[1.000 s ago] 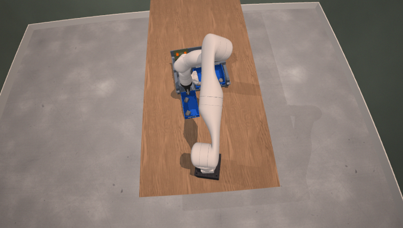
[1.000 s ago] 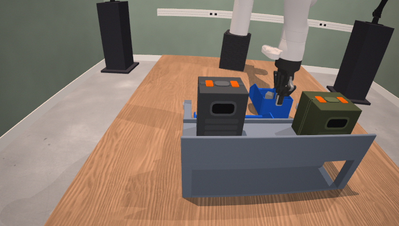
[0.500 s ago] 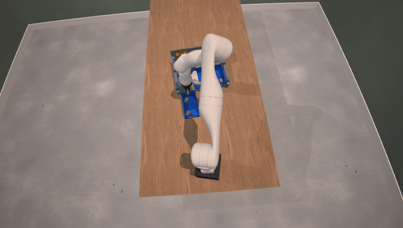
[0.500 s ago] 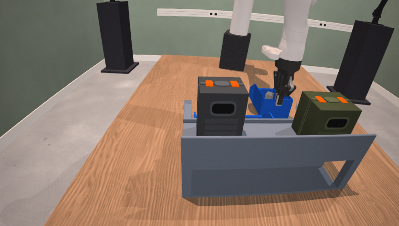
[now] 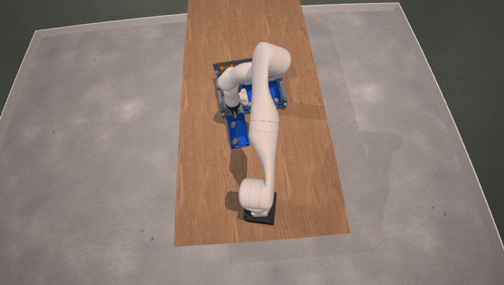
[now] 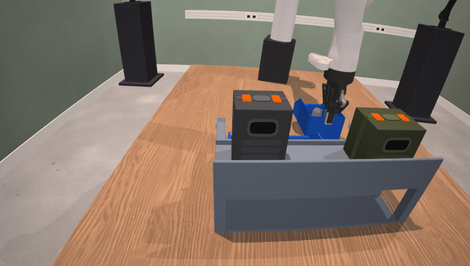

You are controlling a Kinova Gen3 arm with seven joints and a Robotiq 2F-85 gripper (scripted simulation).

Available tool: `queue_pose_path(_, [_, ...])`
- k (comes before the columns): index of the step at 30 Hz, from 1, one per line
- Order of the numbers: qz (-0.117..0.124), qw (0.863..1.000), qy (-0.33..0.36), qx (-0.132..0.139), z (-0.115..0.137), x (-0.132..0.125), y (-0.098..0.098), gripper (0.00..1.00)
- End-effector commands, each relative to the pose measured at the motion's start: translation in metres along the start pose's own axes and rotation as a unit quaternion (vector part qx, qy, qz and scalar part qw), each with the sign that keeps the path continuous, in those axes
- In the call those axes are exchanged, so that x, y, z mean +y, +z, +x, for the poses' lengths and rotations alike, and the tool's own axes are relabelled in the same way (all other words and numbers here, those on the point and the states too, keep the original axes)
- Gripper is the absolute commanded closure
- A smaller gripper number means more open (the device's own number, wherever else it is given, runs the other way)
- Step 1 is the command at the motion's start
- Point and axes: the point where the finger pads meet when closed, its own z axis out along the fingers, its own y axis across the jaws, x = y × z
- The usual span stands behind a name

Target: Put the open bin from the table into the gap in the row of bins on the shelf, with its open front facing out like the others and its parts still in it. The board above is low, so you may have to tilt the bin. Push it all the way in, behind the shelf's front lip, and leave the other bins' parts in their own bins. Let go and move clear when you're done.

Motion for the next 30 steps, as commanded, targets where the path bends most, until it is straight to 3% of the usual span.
queue_pose_path(1, [0.001, 1.0, 0.0, 0.0, 0.0, -0.001, -0.001, 0.9])
queue_pose_path(30, [0.001, 1.0, 0.0, 0.0, 0.0, 0.0, -0.015, 0.9])
